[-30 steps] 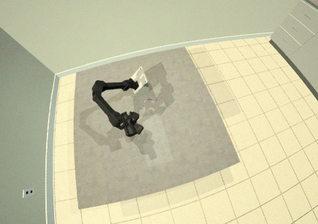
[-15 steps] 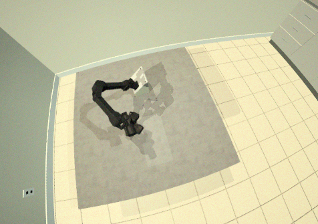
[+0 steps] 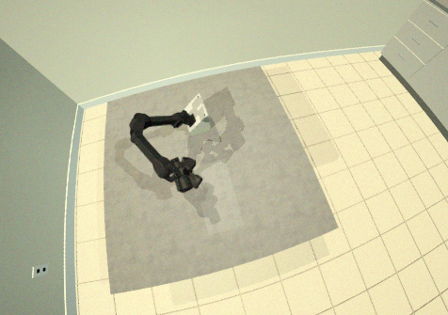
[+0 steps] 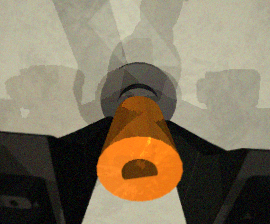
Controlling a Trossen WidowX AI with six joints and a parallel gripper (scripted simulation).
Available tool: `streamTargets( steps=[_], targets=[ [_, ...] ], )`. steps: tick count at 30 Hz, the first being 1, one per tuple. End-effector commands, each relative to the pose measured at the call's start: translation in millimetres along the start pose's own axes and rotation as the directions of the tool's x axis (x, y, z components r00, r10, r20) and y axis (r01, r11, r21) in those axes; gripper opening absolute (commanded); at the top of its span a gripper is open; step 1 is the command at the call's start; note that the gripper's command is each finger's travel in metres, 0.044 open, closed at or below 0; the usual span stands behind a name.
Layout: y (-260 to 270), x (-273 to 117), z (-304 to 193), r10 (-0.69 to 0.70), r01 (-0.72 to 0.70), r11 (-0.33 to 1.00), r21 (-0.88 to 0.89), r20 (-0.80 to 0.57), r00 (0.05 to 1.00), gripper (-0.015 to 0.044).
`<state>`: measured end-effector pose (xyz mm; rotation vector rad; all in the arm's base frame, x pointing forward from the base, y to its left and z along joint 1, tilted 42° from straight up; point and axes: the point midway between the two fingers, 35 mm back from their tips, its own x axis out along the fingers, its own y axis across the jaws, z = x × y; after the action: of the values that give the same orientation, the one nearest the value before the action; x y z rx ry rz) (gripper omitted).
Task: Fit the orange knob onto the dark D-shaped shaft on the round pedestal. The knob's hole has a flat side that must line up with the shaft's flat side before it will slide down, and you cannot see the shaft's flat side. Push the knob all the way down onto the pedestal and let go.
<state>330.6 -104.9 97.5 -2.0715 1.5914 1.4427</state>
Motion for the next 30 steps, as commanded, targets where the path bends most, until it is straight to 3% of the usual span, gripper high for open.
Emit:
streamTargets(
  steps=[1, 6, 30],
  targets=[
    [-0.1, 0.2, -0.3, 0.000, 0.000, 1.000, -0.008, -0.002, 1.000, 0.0000],
    [-0.1, 0.6, -0.3, 0.000, 0.000, 0.998, 0.061, -0.002, 1.000, 0.0000],
    [-1.0, -7.4, -0.3, 0.000, 0.000, 1.000, -0.004, -0.002, 1.000, 0.0000]
  ],
)
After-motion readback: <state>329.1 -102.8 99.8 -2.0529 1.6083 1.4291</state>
